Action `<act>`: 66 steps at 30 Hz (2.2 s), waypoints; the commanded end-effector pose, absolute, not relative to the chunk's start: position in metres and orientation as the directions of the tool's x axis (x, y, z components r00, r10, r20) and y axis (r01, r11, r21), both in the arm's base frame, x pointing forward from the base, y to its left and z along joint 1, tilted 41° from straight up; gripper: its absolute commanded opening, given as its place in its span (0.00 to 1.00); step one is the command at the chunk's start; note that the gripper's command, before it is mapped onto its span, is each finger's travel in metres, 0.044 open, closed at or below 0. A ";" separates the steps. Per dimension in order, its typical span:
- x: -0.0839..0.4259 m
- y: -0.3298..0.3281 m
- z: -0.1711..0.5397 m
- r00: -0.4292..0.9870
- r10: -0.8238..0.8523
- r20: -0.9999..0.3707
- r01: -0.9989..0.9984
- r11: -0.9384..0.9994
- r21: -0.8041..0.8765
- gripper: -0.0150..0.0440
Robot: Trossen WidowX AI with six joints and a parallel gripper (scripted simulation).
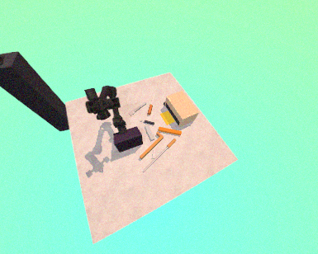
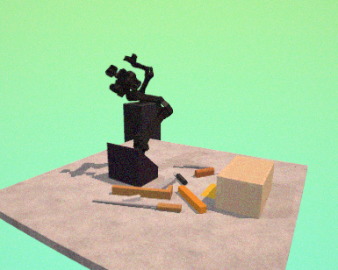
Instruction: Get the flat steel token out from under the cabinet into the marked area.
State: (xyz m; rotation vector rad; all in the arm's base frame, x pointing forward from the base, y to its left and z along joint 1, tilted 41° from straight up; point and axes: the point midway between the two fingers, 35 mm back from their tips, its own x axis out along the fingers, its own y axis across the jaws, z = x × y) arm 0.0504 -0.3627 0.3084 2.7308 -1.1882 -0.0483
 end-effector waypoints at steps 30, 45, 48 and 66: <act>0.164 -0.345 0.280 0.863 -0.494 -0.106 -0.365 -0.753 0.547 0.71; 0.230 -0.315 0.260 0.927 -0.312 -0.207 -0.059 -0.668 0.742 0.71; 0.242 -0.306 0.256 0.934 -0.273 -0.229 0.004 -0.635 0.772 0.71; 0.308 -0.246 0.229 0.933 -0.028 -0.360 0.333 -0.318 0.888 0.71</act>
